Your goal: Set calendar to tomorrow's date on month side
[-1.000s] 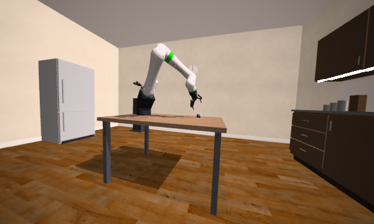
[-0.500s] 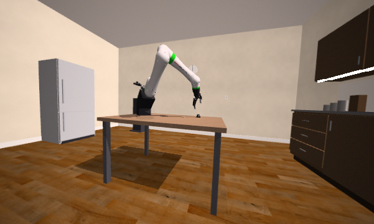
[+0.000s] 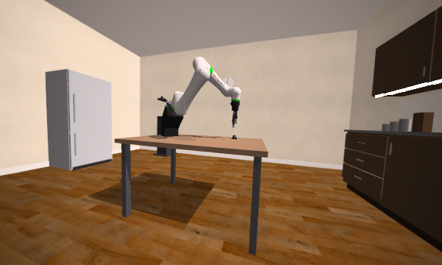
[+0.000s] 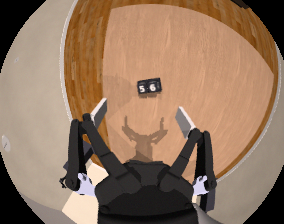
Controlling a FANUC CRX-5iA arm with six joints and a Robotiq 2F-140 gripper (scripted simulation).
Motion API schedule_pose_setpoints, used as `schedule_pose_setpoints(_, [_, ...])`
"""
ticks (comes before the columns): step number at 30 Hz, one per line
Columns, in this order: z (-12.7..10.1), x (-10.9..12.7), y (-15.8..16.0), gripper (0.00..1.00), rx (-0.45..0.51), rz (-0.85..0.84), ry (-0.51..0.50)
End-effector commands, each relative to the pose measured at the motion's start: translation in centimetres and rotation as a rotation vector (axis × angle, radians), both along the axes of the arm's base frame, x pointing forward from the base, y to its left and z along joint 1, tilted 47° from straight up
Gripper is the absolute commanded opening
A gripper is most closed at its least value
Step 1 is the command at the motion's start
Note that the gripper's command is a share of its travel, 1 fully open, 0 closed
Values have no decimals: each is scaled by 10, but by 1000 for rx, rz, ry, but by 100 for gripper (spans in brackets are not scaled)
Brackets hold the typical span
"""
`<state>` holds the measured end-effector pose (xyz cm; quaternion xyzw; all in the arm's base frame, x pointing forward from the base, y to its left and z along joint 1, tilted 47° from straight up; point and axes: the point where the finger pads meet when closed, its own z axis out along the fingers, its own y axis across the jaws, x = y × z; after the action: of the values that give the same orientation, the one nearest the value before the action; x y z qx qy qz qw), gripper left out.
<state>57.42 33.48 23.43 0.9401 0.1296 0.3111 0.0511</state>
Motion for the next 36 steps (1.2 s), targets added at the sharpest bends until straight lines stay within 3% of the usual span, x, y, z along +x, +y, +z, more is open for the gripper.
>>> schedule_pose_setpoints(1, [-2, 1, 3, 100, -146, 28, -21])
schedule_pose_setpoints(5, [-1, 3, 7, 100, -323, 69, -52])
schedule_pose_setpoints(11, [-1, 4, 10, 100, -447, 98, -74])
schedule_pose_setpoints(30, [-1, 4, 10, 100, -444, 87, -78])
schedule_pose_setpoints(36, [-4, 8, 9, 100, -292, -95, -117])
